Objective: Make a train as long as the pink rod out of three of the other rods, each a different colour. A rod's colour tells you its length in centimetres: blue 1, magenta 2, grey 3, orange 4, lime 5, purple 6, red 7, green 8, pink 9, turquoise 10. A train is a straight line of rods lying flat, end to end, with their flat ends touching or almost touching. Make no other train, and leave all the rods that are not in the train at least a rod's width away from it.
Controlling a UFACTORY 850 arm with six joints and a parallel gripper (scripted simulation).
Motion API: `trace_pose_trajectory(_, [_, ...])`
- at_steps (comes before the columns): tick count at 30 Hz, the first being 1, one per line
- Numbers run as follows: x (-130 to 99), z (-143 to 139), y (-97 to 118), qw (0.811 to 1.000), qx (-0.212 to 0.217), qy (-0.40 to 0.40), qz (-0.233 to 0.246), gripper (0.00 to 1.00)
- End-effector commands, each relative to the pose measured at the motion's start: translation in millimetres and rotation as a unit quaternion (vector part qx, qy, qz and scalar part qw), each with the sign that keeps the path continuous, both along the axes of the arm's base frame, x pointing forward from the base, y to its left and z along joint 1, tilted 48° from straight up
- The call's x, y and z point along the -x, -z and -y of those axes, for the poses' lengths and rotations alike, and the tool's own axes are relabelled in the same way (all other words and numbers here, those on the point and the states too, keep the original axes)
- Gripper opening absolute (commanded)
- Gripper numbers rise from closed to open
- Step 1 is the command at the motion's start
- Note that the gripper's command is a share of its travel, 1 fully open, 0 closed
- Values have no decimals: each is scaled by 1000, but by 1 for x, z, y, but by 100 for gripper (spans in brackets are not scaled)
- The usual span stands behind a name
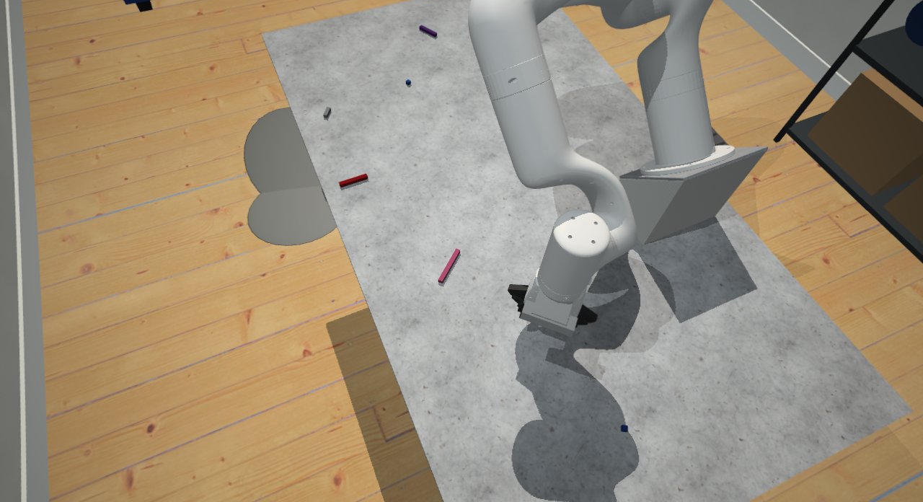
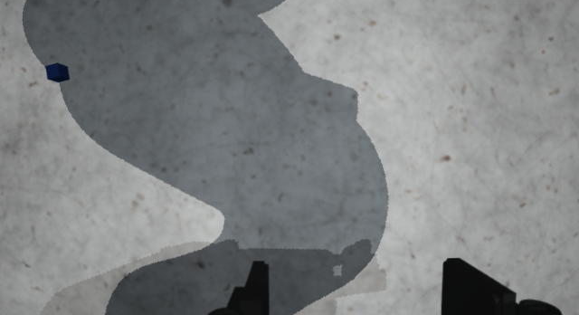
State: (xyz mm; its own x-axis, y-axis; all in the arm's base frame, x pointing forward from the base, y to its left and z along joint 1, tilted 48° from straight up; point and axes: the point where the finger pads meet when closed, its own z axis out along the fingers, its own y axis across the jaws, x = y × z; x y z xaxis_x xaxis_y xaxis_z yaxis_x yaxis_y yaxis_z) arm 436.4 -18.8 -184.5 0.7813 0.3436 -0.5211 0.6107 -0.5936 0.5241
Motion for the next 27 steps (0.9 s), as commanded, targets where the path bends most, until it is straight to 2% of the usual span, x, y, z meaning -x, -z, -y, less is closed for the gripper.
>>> trace_pose_trajectory(1, [-1, -1, 0, 1000, 0, 0, 1, 100])
trace_pose_trajectory(20, [-1, -1, 0, 1000, 0, 1, 2, 100])
trace_pose_trajectory(27, [-3, -6, 5, 999, 7, 33, 38, 100])
